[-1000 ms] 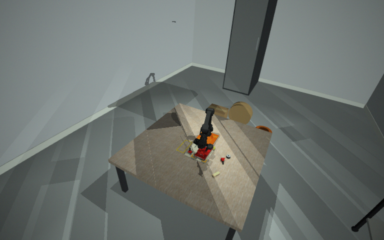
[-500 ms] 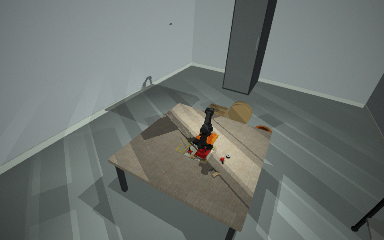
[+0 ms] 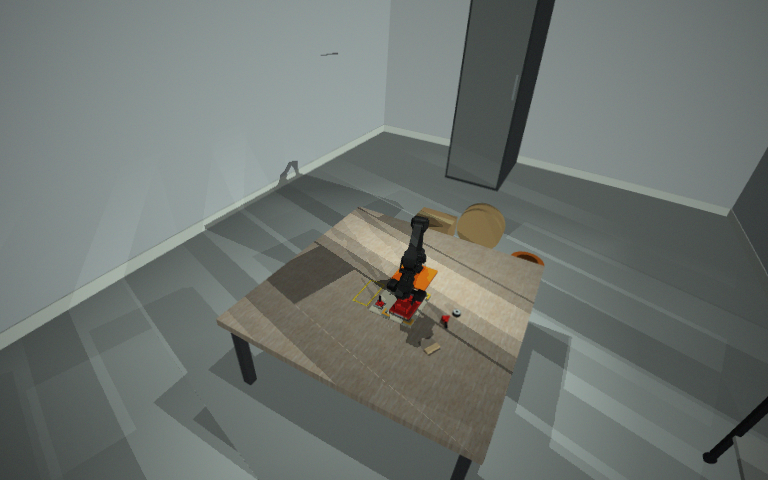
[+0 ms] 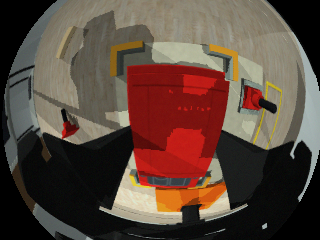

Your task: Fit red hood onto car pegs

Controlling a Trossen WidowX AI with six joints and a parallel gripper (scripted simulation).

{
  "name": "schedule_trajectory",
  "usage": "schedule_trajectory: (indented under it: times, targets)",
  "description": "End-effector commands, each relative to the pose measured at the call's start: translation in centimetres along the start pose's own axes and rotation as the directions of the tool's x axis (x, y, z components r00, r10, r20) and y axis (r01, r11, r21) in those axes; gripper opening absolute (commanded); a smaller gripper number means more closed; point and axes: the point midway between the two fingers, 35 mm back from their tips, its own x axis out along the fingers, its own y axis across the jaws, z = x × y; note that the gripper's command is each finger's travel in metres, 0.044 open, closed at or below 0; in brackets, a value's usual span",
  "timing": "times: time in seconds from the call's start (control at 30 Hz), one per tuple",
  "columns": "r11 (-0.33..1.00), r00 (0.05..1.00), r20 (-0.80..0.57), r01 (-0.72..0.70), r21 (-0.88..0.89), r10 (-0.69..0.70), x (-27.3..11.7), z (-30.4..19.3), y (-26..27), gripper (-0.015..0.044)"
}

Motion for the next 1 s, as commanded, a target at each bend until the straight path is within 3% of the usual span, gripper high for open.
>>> schedule_trajectory:
  times: [0.0,0.97]
  targets:
    - [1.0,1.0,0.002,-0.003,0.003,0.003,0.14,0.04,0.05,0.0]
    - [1.0,1.0,0.002,-0.003,0.003,0.003,1.13,0.01,0.01,0.0]
